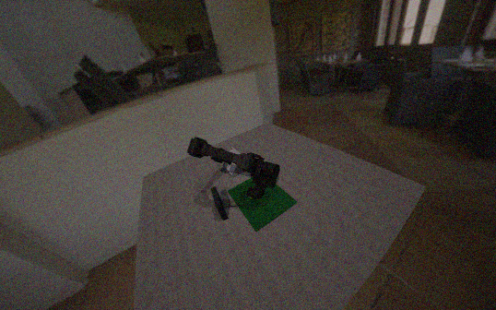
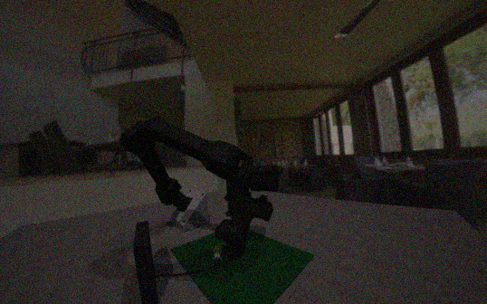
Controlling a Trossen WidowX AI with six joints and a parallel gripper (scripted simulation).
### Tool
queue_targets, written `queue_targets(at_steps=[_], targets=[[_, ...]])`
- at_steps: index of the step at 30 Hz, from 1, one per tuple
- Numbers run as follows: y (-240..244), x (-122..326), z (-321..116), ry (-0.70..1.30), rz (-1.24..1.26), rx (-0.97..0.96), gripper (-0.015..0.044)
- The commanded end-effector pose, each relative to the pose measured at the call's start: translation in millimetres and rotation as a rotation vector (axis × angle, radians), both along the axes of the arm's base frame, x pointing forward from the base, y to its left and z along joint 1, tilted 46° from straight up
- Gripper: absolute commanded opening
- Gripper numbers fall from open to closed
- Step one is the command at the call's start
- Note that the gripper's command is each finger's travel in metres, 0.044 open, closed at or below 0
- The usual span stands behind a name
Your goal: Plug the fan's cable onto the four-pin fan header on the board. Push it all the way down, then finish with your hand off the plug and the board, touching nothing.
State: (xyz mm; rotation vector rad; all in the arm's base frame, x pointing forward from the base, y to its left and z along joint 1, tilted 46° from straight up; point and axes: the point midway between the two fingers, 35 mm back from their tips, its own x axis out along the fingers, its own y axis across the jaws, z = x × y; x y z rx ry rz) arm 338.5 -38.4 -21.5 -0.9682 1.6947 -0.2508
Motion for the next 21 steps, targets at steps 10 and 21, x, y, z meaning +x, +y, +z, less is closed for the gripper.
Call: queue_targets(at_steps=[10, 21], targets=[[0, 0, 0, -0.001, 0.0, 0.0, 0.0046], [36, 3, 35, 0.008, 0.002, -0.001, 0.0]])
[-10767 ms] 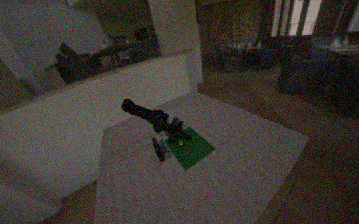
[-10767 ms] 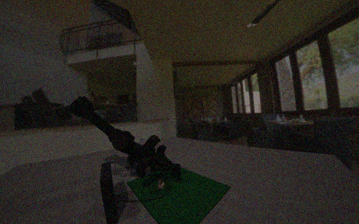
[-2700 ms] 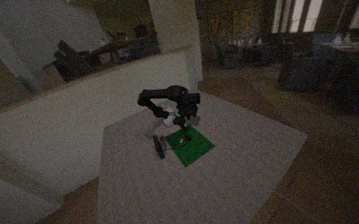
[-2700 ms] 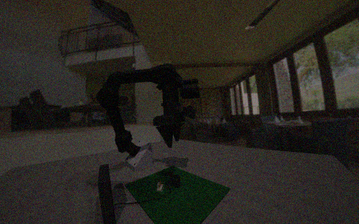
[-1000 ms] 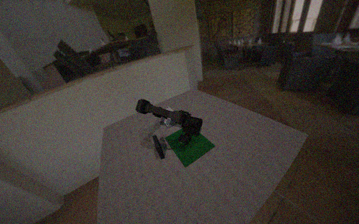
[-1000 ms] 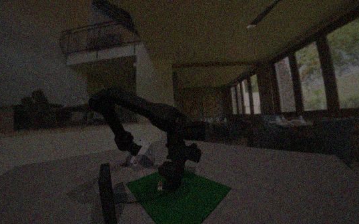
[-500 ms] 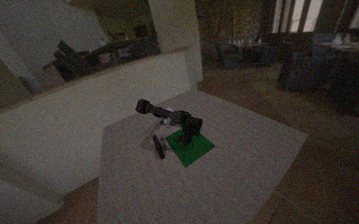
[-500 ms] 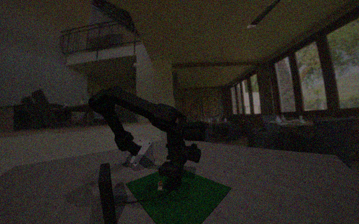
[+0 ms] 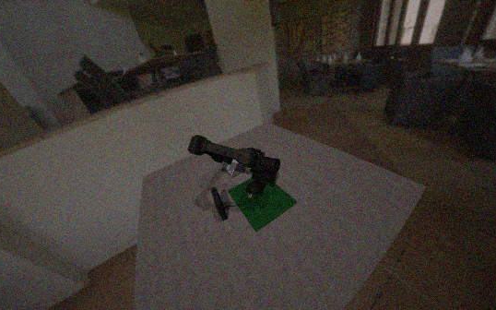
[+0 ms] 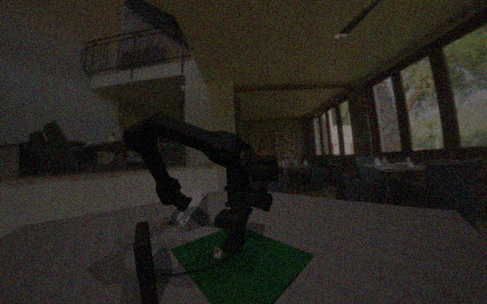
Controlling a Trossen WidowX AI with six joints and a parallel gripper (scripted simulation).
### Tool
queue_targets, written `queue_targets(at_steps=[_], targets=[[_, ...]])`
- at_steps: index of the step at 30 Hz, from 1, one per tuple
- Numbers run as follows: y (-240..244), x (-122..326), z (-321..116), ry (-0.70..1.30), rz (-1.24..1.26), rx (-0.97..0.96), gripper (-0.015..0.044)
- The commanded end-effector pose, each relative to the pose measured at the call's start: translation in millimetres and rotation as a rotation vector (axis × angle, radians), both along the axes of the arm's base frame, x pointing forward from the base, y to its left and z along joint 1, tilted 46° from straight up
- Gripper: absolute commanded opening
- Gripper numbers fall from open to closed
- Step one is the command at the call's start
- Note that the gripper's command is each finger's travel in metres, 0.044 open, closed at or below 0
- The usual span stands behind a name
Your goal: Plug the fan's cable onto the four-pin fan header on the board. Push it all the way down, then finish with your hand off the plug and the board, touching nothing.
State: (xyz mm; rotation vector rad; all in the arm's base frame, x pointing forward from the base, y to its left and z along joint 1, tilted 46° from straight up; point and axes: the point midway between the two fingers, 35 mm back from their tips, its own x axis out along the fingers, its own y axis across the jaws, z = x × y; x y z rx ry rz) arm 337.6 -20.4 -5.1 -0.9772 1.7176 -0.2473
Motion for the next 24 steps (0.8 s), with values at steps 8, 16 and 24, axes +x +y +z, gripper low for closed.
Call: queue_targets(at_steps=[8, 16, 24], targets=[[16, 2, 19, 0.046, 0.066, 0.01, 0.0], [11, -4, 25, 0.244, 0.262, 0.027, 0.0], [5, -10, 31, 0.442, 0.458, 0.045, 0.0]])
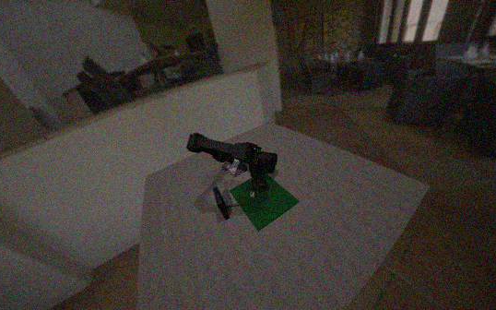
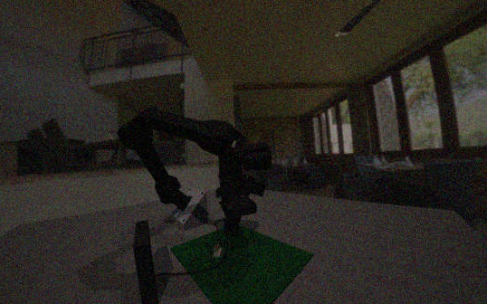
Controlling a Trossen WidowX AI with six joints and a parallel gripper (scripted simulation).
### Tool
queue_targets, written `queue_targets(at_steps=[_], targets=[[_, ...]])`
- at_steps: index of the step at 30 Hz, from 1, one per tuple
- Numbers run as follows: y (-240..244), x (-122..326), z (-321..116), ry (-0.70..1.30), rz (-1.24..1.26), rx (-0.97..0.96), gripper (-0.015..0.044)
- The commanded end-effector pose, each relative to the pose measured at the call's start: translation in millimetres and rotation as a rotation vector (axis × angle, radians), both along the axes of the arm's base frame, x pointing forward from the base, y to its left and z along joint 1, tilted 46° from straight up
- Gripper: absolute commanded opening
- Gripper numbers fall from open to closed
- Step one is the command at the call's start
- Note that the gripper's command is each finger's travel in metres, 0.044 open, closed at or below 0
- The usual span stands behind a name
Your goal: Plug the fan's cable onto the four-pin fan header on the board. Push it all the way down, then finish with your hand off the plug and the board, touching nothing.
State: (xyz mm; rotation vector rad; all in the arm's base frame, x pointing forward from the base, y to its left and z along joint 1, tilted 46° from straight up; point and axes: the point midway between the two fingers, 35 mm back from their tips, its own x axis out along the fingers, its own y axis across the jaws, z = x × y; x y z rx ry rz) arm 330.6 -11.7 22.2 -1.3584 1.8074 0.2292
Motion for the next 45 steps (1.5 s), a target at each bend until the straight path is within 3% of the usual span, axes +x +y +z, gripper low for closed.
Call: queue_targets(at_steps=[1, 30, 45], targets=[[-4, -4, 4, 0.098, 0.1, 0.006, 0.0], [-23, -30, 23, 0.814, 0.813, 0.063, 0.0], [-20, -35, 22, 0.854, 0.853, 0.067, 0.0]])
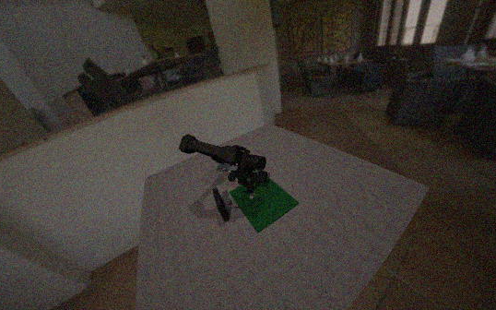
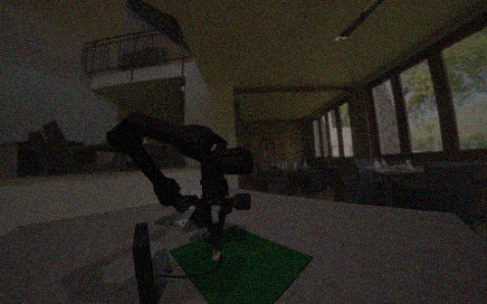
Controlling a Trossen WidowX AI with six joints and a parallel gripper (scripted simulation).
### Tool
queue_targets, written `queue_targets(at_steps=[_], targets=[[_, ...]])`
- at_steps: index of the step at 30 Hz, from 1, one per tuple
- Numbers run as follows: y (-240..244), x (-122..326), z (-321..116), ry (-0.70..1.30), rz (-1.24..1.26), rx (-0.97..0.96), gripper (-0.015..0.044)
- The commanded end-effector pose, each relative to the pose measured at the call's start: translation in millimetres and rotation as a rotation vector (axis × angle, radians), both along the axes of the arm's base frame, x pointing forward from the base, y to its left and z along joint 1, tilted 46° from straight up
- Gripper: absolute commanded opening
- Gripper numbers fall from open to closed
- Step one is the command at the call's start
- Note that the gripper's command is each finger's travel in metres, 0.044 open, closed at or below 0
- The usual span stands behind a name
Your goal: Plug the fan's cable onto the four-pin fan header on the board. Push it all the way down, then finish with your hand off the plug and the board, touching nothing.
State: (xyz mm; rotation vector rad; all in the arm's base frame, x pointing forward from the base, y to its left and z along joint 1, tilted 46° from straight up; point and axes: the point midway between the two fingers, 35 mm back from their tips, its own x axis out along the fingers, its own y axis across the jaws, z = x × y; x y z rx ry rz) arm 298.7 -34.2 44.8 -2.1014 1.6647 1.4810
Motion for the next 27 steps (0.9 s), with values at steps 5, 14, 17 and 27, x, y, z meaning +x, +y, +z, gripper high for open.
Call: queue_targets(at_steps=[5, 14, 17, 27], targets=[[2, -3, 0, 0.004, 0.003, -0.001, 0.0], [4, -6, -2, 0.002, 0.001, -0.001, 0.0], [4, -6, -2, 0.0, -0.001, -0.001, 0.0], [-9, -7, -16, -0.001, -0.002, -0.002, 0.0]])
